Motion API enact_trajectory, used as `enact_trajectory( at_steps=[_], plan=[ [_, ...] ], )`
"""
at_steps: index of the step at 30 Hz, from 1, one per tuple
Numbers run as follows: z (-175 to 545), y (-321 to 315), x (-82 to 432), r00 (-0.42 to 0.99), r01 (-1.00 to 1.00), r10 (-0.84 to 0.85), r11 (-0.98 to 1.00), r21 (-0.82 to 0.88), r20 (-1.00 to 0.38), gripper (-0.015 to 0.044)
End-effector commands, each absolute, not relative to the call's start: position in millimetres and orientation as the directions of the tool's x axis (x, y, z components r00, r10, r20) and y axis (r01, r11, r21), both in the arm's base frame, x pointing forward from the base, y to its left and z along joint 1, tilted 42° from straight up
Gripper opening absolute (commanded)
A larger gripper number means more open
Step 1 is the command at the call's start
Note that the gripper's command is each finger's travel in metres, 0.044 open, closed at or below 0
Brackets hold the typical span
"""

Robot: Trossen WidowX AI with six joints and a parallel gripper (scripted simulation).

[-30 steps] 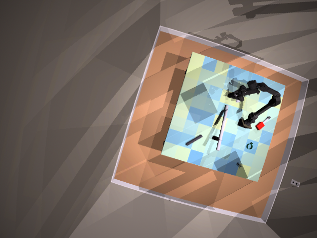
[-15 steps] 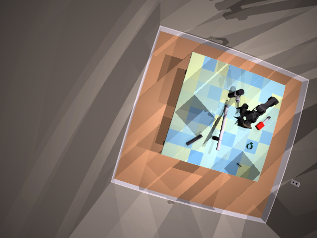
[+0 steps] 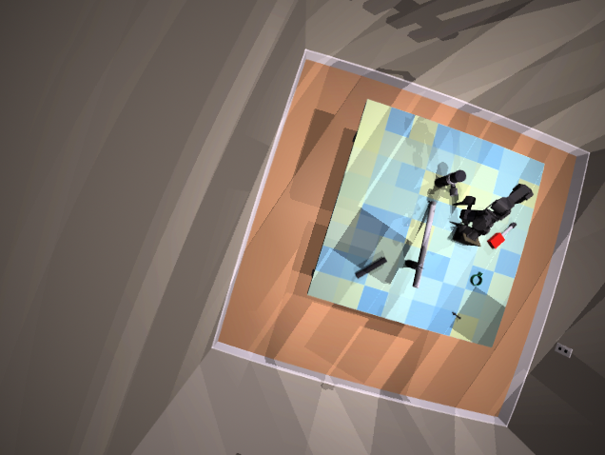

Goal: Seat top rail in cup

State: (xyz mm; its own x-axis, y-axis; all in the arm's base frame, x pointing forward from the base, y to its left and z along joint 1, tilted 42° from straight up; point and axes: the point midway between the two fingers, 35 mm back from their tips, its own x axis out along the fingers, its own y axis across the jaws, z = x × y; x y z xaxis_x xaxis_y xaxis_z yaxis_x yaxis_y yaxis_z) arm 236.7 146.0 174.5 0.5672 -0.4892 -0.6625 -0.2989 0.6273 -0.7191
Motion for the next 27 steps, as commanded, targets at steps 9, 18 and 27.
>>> enact_trajectory(
  at_steps=[9, 18, 27],
  plan=[
    [221.9, 72.0, 231.1, 0.516, -0.824, -0.428, -0.01, -0.567, -0.742, 0.044],
    [245.0, 32.5, 215.4, 0.525, -0.847, -0.388, -0.322, -0.422, -0.758, 0.044],
    [256.5, 12.1, 202.5, 0.541, -0.747, -0.368, -0.623, -0.232, -0.756, 0.044]
  ],
)
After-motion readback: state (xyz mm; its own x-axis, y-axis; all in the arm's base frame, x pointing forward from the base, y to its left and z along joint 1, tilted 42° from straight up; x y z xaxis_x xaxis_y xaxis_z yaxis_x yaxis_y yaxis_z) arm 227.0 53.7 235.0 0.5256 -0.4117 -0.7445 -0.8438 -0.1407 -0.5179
